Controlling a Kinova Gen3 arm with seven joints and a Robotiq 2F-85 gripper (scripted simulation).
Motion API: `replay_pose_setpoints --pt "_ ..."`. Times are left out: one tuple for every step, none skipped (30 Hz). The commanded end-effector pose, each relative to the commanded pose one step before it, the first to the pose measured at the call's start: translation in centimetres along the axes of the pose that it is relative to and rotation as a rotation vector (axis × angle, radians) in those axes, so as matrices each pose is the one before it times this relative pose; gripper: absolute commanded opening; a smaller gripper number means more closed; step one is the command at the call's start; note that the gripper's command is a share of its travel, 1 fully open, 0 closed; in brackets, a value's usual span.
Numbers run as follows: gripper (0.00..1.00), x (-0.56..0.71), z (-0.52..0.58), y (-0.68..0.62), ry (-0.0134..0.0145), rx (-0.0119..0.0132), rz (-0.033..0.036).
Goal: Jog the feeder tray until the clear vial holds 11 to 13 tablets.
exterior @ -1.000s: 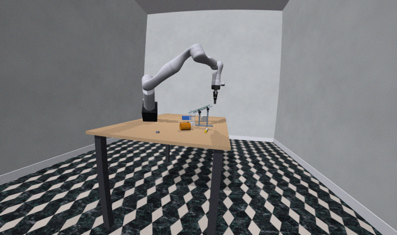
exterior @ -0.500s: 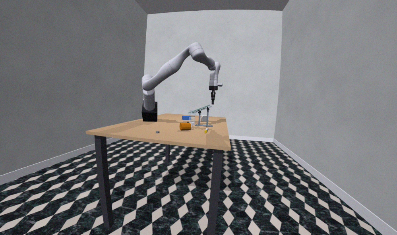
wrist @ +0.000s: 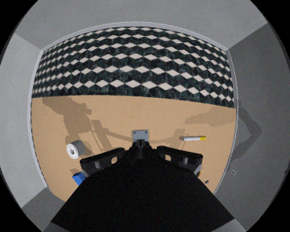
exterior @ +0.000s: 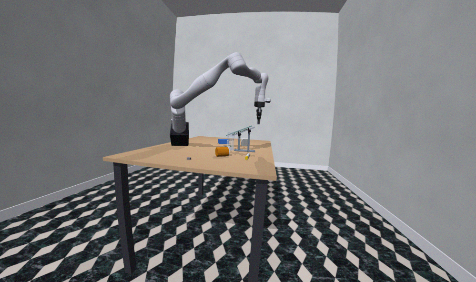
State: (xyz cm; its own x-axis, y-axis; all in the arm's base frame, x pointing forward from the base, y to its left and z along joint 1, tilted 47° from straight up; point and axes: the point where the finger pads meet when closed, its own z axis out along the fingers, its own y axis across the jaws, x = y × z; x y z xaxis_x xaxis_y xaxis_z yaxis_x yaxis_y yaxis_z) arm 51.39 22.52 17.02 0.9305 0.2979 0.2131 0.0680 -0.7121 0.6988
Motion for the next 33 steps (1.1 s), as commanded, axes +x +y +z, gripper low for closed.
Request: replay_pose_setpoints --pt "0.00 0.064 -0.071 -0.248 0.00046 0.00168 -0.00073" --pt "0.00 0.000 0.000 0.000 0.00000 0.00000 0.00000" --pt "0.00 0.000 0.000 0.000 0.00000 0.00000 0.00000" --pt "0.00 0.000 0.000 0.000 0.00000 0.00000 0.00000" --pt "0.00 0.000 0.000 0.000 0.00000 0.00000 0.00000" --pt "0.00 0.000 0.000 0.000 0.00000 0.00000 0.00000" --pt "0.00 0.000 0.000 0.000 0.00000 0.00000 0.00000" --pt "0.00 0.000 0.000 0.000 0.00000 0.00000 0.00000" --pt "0.00 0.000 0.000 0.000 0.00000 0.00000 0.00000" --pt "0.00 0.000 0.000 0.000 0.00000 0.00000 0.00000" --pt "0.00 0.000 0.000 0.000 0.00000 0.00000 0.00000" --pt "0.00 0.000 0.000 0.000 0.00000 0.00000 0.00000" --pt "0.00 0.000 0.000 0.000 0.00000 0.00000 0.00000" --pt "0.00 0.000 0.000 0.000 0.00000 0.00000 0.00000" --pt "0.00 0.000 0.000 0.000 0.00000 0.00000 0.00000" --pt "0.00 0.000 0.000 0.000 0.00000 0.00000 0.00000" --pt "0.00 0.000 0.000 0.000 0.00000 0.00000 0.00000" --pt "0.00 0.000 0.000 0.000 0.00000 0.00000 0.00000" --pt "0.00 0.000 0.000 0.000 0.00000 0.00000 0.00000" --pt "0.00 0.000 0.000 0.000 0.00000 0.00000 0.00000" --pt "0.00 0.000 0.000 0.000 0.00000 0.00000 0.00000" --pt "0.00 -0.006 0.003 0.000 0.00000 0.00000 0.00000" --pt "0.00 -0.039 0.017 0.000 0.00000 0.00000 0.00000" --pt "0.00 -0.093 0.040 0.000 0.00000 0.00000 0.00000" --pt "0.00 -0.157 0.068 0.000 0.00000 0.00000 0.00000" --pt "0.00 -0.223 0.097 0.000 0.00000 0.00000 0.00000" --pt "0.00 -0.282 0.122 0.000 0.00000 0.00000 0.00000" --pt "0.00 -0.327 0.142 0.000 0.00001 0.00000 0.00000" --pt "0.00 -0.357 0.155 0.000 0.00000 0.00000 0.00000" --pt "0.00 -0.367 0.160 0.000 0.00000 0.00000 0.00000" --pt "0.00 -0.357 0.155 0.000 0.00000 0.00000 0.00000" --pt "0.00 -0.327 0.142 0.000 0.00000 0.00000 0.00000" --pt "0.00 0.000 0.000 0.000 0.00000 0.00000 0.00000"
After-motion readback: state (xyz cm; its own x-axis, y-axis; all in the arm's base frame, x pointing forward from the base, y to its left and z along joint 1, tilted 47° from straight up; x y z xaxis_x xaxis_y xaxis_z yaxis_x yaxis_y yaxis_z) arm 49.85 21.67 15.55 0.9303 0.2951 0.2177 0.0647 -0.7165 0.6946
